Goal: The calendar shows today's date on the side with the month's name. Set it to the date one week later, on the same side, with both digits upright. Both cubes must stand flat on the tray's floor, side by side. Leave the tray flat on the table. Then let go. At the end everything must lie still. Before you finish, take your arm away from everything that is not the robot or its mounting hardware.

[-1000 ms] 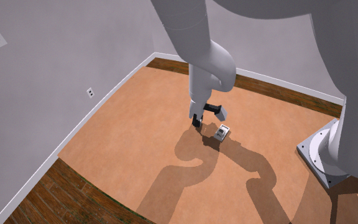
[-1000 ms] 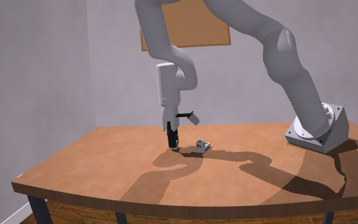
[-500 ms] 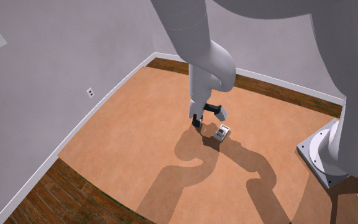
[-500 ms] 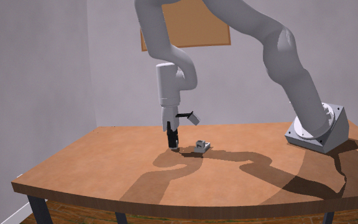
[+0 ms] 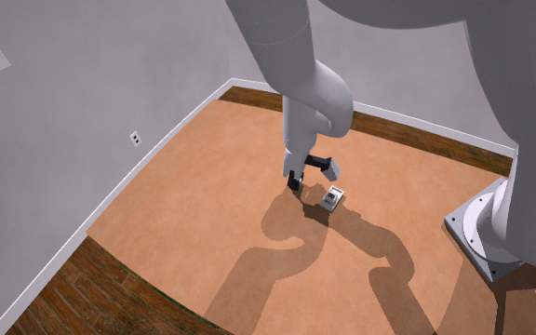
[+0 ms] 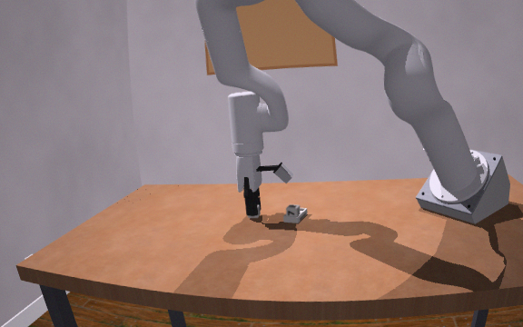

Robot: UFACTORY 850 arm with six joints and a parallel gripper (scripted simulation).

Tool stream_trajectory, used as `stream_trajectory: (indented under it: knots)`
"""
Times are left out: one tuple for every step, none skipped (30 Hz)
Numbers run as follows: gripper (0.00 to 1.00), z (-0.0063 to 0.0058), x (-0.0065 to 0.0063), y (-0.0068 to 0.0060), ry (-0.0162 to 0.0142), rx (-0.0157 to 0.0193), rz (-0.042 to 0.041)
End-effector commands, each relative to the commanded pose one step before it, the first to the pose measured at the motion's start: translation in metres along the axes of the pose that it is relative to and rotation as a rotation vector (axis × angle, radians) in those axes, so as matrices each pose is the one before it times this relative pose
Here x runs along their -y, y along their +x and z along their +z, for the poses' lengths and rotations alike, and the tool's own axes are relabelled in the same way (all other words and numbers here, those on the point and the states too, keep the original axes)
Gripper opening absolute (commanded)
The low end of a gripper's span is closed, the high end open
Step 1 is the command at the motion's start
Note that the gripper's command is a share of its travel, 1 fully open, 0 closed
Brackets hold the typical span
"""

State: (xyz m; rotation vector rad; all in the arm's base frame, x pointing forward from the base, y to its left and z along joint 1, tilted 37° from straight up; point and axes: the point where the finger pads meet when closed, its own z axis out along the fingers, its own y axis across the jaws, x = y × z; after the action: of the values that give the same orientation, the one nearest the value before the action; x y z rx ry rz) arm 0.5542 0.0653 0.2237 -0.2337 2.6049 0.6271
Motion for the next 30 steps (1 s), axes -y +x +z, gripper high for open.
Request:
stream_trajectory:
  knots:
    - [0.27, 0.00001, 0.0001, -0.00064, 0.00035, 0.00121, -0.00036]
    - [0.27, 0.00022, 0.0, 0.0, 0.0, 0.0, 0.0]
    - [0.27, 0.00025, 0.0, 0.0, 0.0, 0.0, 0.0]
    - [0.27, 0.00027, 0.0, 0.0, 0.0, 0.0, 0.0]
    - [0.27, 0.00029, 0.0, 0.0, 0.0, 0.0, 0.0]
    - [0.27, 0.00029, 0.0, 0.0, 0.0, 0.0, 0.0]
    - [0.27, 0.00029, 0.0, 0.0, 0.0, 0.0, 0.0]
    - [0.27, 0.00029, 0.0, 0.0, 0.0, 0.0, 0.0]
    - [0.27, 0.00027, 0.0, 0.0, 0.0, 0.0, 0.0]
    - [0.27, 0.00025, 0.0, 0.0, 0.0, 0.0, 0.0]
    - [0.27, 0.0, 0.0, 0.0, 0.0, 0.0, 0.0]
    - [0.27, 0.0, 0.0, 0.0, 0.0, 0.0, 0.0]
    - [0.27, 0.00022, 0.0, 0.0, 0.0, 0.0, 0.0]
    - [0.27, 0.00018, 0.0, 0.0, 0.0, 0.0, 0.0]
    - [0.27, 0.00015, 0.0, 0.0, 0.0, 0.0, 0.0]
    - [0.27, 0.00011, 0.0, 0.0, 0.0, 0.0, 0.0]
    - [0.27, 0.00007, 0.0, 0.0, 0.0, 0.0, 0.0]
    - [0.27, 0.00004, 0.0, 0.0, 0.0, 0.0, 0.0]
    - [0.27, 0.00002, 0.0, 0.0, 0.0, 0.0, 0.0]
    - [0.27, 0.0, 0.0, 0.0, 0.0, 0.0, 0.0]
    - [0.27, 0.0, 0.0, 0.0, 0.0, 0.0, 0.0]
    - [0.27, 0.0, 0.0, 0.0, 0.0, 0.0, 0.0]
    - [0.27, 0.0, 0.0, 0.0, 0.0, 0.0, 0.0]
    - [0.27, 0.0, 0.0, 0.0, 0.0, 0.0, 0.0]
    - [0.27, 0.0, 0.0, 0.0, 0.0, 0.0, 0.0]
    - [0.27, 0.0, 0.0, 0.0, 0.0, 0.0, 0.0]
    - [0.27, 0.0, 0.0, 0.0, 0.0, 0.0, 0.0]
    - [0.27, 0.0, 0.0, 0.0, 0.0, 0.0, 0.0]
    - [0.27, 0.0, 0.0, 0.0, 0.0, 0.0, 0.0]
    - [0.27, 0.0, 0.0, 0.0, 0.0, 0.0, 0.0]
